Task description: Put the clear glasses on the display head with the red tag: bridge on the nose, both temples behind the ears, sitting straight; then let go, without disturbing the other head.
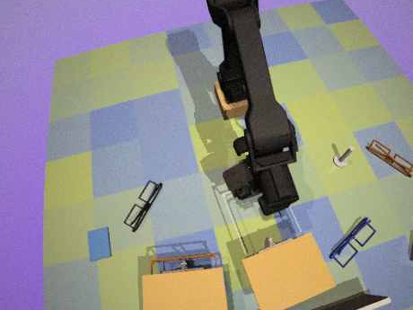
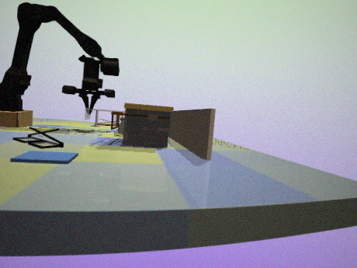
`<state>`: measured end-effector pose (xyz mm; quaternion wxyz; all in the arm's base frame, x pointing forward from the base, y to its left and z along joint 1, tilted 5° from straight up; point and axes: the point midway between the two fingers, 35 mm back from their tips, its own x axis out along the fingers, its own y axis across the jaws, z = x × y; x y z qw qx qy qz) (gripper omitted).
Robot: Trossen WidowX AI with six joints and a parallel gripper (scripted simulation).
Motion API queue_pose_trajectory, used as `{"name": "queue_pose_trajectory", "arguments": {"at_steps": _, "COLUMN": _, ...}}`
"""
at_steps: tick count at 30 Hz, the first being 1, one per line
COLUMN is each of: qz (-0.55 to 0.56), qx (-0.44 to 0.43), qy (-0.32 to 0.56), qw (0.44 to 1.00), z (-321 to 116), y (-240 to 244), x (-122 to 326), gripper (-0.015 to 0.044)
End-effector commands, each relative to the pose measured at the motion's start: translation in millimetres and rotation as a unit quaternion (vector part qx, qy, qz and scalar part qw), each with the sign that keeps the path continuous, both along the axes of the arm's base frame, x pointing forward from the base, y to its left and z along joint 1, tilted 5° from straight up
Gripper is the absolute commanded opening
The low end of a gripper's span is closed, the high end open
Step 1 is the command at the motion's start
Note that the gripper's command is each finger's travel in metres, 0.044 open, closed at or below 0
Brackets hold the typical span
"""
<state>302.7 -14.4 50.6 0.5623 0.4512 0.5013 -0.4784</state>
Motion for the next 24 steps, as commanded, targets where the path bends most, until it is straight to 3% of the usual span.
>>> {"name": "queue_pose_trajectory", "arguments": {"at_steps": 1, "qz": -0.002, "qx": -0.002, "qy": 0.0, "qw": 1.0, "z": 1, "y": 1, "x": 7, "gripper": 0.0}}
{"name": "queue_pose_trajectory", "arguments": {"at_steps": 24, "qz": -0.002, "qx": -0.002, "qy": 0.0, "qw": 1.0, "z": 3, "y": 5, "x": 40, "gripper": 0.0}}
